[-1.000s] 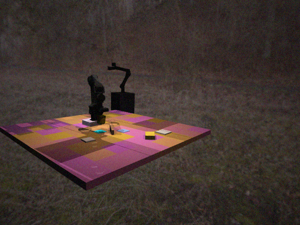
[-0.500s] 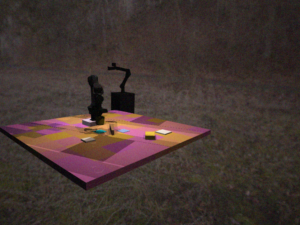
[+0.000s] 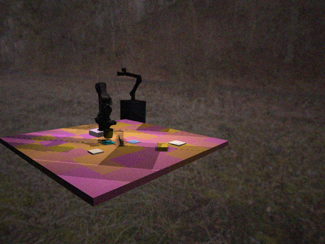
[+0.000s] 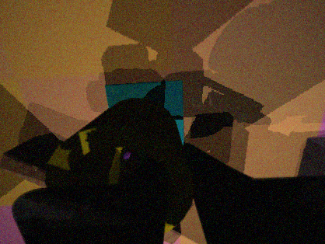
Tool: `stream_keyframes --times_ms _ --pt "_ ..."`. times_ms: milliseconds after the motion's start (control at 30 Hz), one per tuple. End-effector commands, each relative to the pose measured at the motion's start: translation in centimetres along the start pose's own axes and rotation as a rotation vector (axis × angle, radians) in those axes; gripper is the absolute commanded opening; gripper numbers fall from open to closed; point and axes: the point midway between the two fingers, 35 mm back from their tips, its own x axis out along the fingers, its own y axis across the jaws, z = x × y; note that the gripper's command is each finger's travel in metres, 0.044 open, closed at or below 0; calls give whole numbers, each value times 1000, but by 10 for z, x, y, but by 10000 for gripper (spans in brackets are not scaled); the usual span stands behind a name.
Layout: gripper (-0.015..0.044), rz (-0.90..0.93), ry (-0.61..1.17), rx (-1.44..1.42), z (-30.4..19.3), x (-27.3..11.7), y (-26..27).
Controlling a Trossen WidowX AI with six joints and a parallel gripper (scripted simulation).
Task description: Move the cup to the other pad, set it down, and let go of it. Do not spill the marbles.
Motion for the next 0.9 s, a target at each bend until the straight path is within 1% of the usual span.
stream_keyframes --times_ms 0,733,867 --pt "0 -2 5 -5 -1 6 -1" --pt "0 -3 5 -5 0 35 -4" --pt "0 -2 0 0 1 33 -3"
